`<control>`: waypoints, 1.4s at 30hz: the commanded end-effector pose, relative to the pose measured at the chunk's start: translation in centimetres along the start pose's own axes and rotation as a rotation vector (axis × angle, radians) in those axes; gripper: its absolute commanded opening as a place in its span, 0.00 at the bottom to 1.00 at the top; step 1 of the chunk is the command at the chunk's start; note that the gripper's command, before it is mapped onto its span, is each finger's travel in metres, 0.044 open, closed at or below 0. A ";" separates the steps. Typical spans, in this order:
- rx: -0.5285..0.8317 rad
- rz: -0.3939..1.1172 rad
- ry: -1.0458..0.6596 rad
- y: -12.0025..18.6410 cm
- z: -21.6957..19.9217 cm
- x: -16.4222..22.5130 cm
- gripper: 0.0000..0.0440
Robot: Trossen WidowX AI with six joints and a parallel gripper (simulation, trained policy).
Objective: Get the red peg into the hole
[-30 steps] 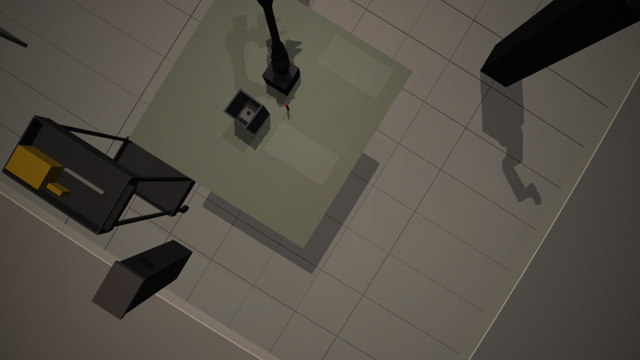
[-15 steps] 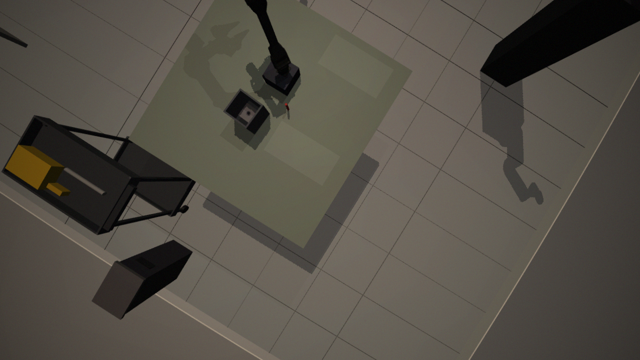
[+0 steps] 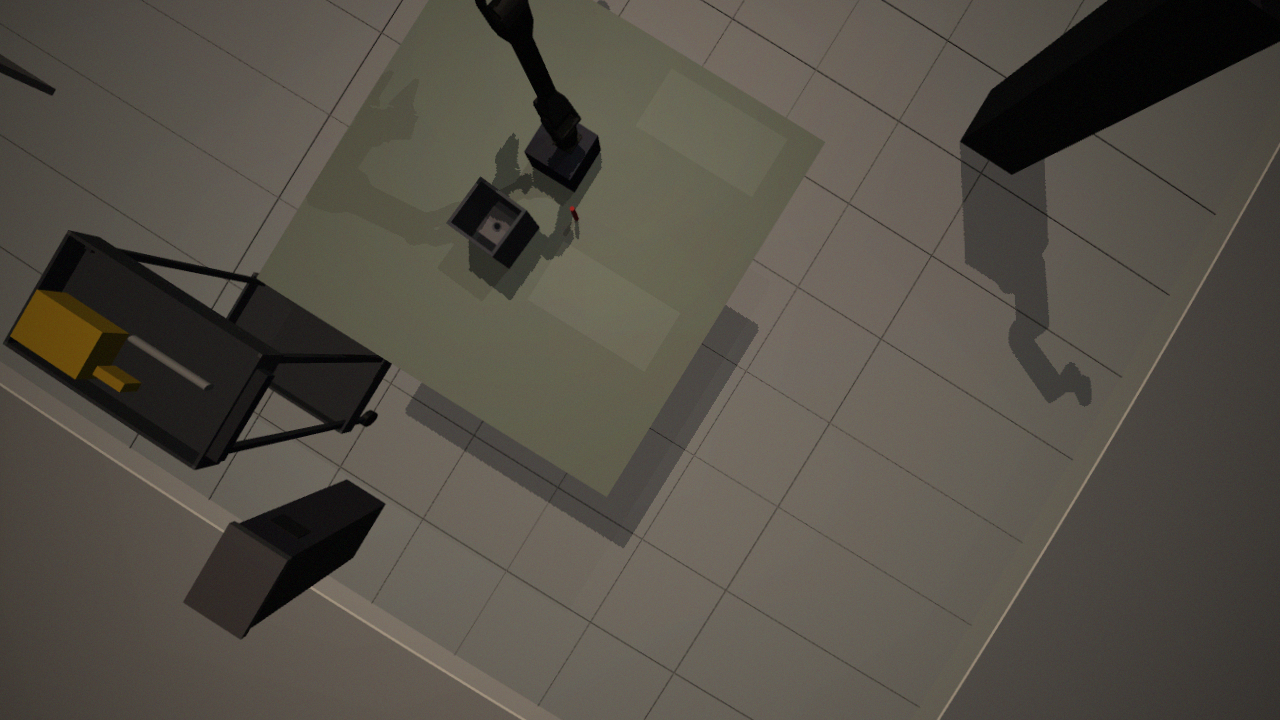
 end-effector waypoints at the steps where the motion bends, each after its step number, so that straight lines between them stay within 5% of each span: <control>1: 0.017 0.110 -0.050 3.0 -0.2 1.1 1.00; 19: 0.207 0.672 -0.203 19.3 -2.3 3.0 1.00; 42: 0.625 1.197 -0.232 34.8 -6.7 -2.4 1.00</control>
Point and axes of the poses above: the point midway between the two fingers, 35 mm back from their tips, its own y axis back along the fingers, its own z axis across the jaws, x = y × z, the point moved 1 cm from there along y, back along the fingers, and after that the axes turned 11 degrees about -y, right-handed, at the moved point
